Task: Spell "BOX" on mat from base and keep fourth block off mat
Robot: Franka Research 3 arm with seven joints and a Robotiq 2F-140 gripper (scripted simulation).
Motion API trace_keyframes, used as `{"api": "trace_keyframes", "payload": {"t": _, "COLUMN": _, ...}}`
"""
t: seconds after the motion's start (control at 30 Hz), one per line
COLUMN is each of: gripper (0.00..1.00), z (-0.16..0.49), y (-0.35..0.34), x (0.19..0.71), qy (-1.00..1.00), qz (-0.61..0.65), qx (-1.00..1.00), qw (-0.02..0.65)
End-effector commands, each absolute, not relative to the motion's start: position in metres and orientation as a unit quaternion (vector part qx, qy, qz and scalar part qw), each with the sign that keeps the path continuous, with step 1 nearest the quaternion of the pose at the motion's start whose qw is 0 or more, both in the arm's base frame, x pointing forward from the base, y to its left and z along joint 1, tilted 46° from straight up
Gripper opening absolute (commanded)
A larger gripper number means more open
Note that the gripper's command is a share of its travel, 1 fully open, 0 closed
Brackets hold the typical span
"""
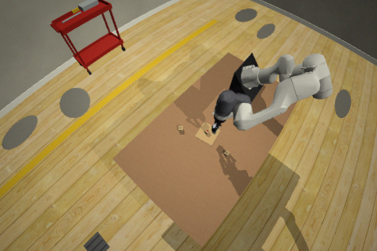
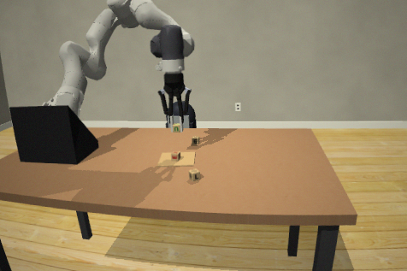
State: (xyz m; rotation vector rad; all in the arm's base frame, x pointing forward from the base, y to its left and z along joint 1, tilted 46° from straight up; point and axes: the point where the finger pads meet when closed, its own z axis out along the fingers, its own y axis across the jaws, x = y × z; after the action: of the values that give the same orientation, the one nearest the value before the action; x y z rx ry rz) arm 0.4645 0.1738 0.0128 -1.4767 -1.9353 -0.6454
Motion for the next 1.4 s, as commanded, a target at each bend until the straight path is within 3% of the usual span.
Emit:
{"api": "trace_keyframes", "payload": {"t": 0.0, "gripper": 0.16, "z": 0.010, "y": 0.178, "x": 0.464, "qy": -0.726, "qz": -0.243, "qx": -0.564, "qw": 0.309}}
{"api": "trace_keyframes", "payload": {"t": 0.7, "gripper": 0.16, "z": -0.044, "y": 0.233, "x": 0.452, "qy": -0.726, "qz": -0.243, "qx": -0.564, "qw": 0.309}}
{"api": "trace_keyframes", "payload": {"t": 1.37, "gripper": 0.16, "z": -0.052, "y": 0.242, "x": 0.451, "qy": -0.726, "qz": -0.243, "qx": -0.564, "qw": 0.309}}
